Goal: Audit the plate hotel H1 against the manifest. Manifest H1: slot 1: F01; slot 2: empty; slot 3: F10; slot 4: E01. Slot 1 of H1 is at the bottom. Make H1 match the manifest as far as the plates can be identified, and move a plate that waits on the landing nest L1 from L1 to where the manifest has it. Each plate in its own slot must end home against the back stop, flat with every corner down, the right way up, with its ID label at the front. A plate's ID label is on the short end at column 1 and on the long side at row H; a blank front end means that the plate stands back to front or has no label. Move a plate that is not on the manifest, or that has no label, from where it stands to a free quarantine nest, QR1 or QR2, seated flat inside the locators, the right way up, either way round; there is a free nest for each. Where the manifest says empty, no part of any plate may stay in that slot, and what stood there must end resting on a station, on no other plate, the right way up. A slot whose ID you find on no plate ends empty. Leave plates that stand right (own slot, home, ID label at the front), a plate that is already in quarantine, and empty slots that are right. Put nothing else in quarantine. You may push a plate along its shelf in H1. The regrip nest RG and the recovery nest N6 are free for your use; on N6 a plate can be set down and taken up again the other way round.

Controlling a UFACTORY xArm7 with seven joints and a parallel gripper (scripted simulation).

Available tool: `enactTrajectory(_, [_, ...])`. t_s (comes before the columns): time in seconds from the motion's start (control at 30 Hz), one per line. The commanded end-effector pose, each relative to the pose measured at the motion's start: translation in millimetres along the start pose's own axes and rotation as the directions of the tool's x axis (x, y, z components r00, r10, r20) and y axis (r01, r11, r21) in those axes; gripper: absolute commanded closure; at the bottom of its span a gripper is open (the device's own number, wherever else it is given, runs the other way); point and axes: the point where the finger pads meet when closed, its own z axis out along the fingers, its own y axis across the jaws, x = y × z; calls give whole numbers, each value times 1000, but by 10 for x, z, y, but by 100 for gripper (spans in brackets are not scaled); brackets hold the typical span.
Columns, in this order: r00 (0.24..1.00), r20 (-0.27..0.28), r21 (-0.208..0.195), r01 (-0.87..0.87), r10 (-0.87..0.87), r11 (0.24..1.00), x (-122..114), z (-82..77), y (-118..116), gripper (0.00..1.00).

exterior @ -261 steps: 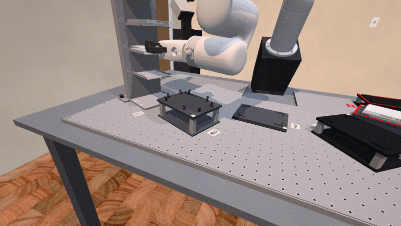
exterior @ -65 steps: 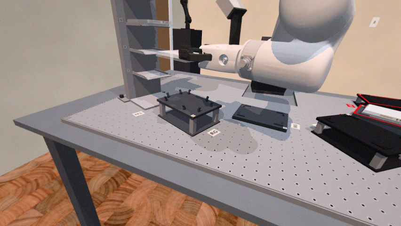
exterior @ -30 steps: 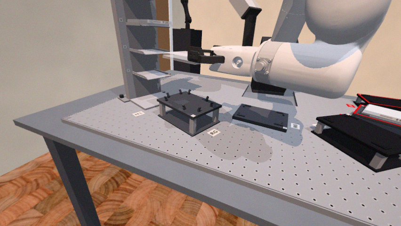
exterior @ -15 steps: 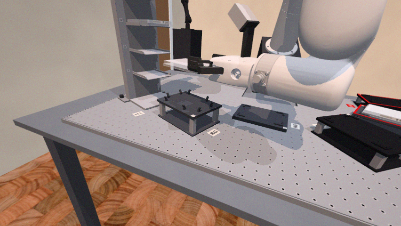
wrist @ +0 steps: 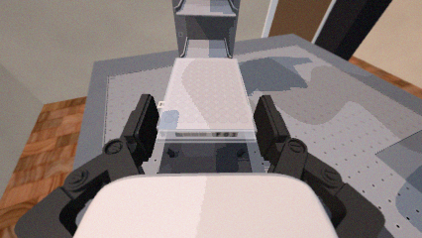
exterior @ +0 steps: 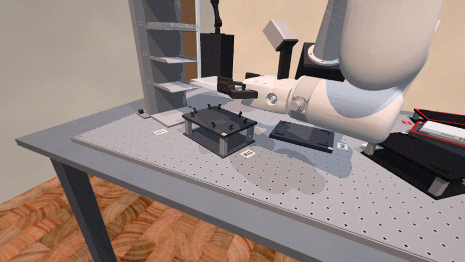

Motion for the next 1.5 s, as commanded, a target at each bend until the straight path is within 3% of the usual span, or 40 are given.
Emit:
enactTrajectory(0.0, [1000,0,0,-3,3,1000,-38,-2,-10,100])
enactTrajectory(0.5, [1000,0,0,-3,3,1000,-288,-2,-10,100])
enactTrajectory(1.0, [1000,0,0,-3,3,1000,-315,-2,-10,100])
enactTrajectory(1.47, [1000,0,0,-3,3,1000,-315,158,-10,100])
